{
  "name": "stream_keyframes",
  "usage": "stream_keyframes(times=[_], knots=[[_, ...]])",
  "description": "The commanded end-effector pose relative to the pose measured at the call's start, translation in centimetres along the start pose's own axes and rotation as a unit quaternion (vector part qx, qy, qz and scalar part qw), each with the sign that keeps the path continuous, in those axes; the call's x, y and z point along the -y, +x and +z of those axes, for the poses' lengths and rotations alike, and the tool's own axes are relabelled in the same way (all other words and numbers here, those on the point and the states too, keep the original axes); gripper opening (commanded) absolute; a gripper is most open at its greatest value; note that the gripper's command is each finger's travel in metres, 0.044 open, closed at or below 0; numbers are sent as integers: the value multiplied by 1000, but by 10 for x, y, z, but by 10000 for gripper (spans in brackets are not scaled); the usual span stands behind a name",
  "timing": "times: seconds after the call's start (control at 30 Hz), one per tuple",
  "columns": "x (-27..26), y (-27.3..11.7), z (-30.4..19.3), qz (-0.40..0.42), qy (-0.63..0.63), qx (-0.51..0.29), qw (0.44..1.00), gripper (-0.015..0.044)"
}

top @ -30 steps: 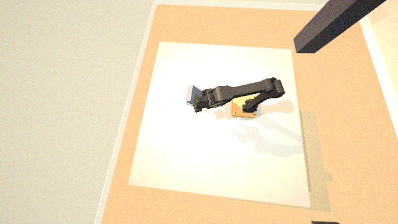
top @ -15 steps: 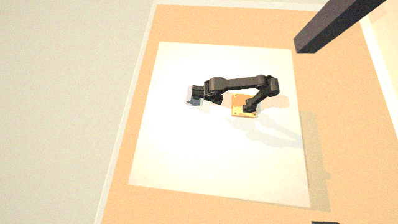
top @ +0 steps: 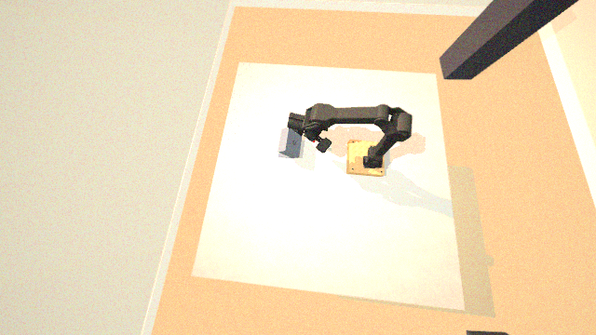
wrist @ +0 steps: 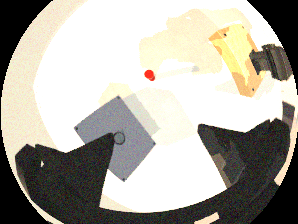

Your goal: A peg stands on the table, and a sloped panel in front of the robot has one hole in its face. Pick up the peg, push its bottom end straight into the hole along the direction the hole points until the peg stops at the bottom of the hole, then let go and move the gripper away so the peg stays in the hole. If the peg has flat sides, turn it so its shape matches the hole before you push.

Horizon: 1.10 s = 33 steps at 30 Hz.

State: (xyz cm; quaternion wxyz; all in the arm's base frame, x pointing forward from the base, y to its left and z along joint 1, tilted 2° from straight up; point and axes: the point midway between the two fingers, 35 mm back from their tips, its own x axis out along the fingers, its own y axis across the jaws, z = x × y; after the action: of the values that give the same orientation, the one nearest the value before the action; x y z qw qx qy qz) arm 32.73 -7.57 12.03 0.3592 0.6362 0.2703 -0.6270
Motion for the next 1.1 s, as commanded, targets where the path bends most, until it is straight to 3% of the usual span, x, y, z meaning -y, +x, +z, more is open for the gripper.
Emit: stream_keyframes(times=[0.0,0.53,1.07], knots=[[0,11,11,-17,50,2,999,440],[-5,42,63,-59,300,5,952,440],[-6,58,64,-60,310,5,949,440]])
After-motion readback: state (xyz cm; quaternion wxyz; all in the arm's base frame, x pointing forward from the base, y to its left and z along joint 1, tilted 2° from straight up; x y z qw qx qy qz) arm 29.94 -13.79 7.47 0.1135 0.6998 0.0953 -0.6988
